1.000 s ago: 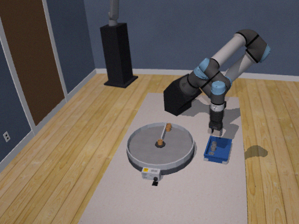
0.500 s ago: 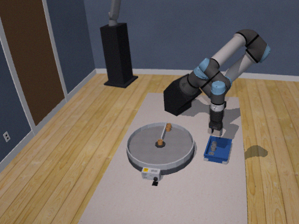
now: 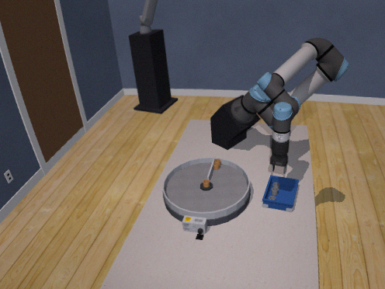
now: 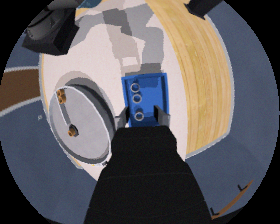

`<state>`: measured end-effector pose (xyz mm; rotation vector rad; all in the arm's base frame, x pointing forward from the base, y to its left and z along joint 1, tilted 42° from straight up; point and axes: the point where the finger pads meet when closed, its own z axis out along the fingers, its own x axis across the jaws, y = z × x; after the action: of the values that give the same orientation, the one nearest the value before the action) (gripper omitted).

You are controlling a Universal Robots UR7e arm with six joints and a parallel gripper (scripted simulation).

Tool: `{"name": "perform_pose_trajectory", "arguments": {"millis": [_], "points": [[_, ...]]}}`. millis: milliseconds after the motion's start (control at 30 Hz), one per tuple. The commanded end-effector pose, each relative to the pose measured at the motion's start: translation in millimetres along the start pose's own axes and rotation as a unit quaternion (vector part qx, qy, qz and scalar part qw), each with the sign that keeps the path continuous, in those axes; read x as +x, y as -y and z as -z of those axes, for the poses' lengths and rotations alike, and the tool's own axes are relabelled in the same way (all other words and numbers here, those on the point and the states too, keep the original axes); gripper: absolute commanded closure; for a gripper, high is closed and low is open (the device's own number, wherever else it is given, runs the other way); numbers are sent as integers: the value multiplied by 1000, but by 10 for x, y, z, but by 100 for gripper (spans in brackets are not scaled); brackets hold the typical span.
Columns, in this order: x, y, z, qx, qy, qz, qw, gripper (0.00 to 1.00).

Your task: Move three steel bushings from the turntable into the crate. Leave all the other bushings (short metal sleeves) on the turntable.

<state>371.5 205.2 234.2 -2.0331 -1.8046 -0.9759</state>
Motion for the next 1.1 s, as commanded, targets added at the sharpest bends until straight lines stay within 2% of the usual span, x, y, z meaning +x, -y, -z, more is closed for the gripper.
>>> {"name": "perform_pose_trajectory", "arguments": {"millis": [0,200,367,1067], "points": [[1,-7,17,2,-2,9,1000,0],[1,-7,17,2,-2,9,1000,0],[15,-76,171,2,-2,107,994,0],[16,-76,170,2,-2,106,994,0]]}}
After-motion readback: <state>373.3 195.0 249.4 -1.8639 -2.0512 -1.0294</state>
